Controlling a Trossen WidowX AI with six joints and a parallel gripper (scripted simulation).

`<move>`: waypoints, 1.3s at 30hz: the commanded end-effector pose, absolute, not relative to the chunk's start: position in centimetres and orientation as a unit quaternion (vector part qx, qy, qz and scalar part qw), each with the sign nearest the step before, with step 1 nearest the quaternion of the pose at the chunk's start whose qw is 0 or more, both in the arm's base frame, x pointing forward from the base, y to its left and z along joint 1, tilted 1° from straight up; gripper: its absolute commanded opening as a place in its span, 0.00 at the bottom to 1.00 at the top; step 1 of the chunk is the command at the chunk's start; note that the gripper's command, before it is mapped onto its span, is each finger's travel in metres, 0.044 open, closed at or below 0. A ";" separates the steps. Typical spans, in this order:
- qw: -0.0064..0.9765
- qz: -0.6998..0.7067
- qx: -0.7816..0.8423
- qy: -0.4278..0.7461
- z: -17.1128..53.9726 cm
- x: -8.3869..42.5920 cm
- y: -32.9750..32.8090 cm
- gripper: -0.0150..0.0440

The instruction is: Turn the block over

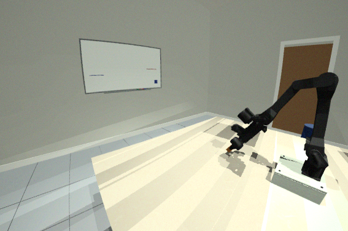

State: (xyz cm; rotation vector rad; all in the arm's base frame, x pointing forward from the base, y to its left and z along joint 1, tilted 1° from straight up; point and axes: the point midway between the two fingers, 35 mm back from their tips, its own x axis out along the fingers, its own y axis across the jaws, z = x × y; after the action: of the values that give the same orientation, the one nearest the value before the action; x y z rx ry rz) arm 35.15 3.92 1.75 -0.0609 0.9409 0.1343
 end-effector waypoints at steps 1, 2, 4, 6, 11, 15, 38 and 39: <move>0.898 0.067 -0.027 0.435 1.1 35.5 4.0 0.25; 0.900 0.067 -0.026 0.429 0.8 35.7 4.0 0.25; 0.906 0.067 -0.026 0.417 0.4 36.0 4.1 0.25; 0.911 0.068 -0.025 0.406 -0.1 36.3 4.1 0.25; 0.924 0.068 -0.023 0.376 -1.0 36.7 4.1 0.25; 0.933 0.069 -0.021 0.352 -1.6 36.9 4.1 0.25; 0.975 0.072 -0.013 0.211 -2.3 35.2 4.0 0.25; 0.976 0.072 -0.013 0.205 -2.2 35.1 4.0 0.25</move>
State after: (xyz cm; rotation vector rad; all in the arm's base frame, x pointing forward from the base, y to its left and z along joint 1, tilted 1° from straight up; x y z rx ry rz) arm 36.12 4.03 -1.87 -0.0329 0.4362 0.1422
